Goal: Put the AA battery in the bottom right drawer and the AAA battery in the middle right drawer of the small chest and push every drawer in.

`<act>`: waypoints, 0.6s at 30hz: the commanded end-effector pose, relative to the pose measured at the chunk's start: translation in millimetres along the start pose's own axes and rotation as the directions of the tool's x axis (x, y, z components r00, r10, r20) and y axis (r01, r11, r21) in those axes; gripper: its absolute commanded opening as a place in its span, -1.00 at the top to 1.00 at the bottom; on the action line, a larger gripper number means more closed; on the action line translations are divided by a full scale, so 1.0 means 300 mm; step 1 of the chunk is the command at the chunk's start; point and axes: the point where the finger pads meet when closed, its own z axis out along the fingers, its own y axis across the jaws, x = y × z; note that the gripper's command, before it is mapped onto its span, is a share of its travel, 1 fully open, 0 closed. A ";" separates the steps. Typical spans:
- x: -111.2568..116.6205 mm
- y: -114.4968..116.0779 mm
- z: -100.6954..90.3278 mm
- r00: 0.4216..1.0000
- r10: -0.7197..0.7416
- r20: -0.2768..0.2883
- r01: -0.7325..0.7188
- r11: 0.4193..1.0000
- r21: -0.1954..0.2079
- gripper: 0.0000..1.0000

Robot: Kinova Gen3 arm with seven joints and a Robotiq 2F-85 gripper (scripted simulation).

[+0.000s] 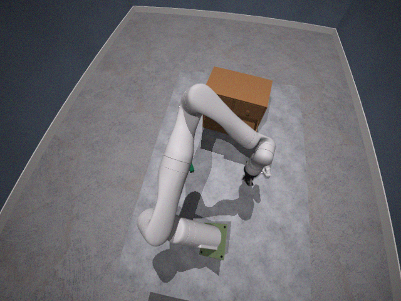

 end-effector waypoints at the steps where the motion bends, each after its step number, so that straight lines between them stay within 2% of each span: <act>1: 0.001 -0.001 -0.002 1.000 0.000 -0.001 0.000 1.000 0.001 0.90; 9: 0.001 -0.001 -0.022 1.000 0.000 -0.001 0.000 1.000 0.001 0.90; 12: 0.001 -0.001 -0.084 1.000 0.000 -0.001 0.000 1.000 0.001 0.90; 15: 0.001 -0.001 -0.174 1.000 0.000 -0.001 0.000 1.000 0.001 0.90; 17: 0.001 -0.001 -0.174 1.000 0.000 -0.001 0.000 1.000 0.001 0.90; 18: 0.001 -0.001 -0.205 1.000 0.000 -0.001 0.000 1.000 0.001 0.90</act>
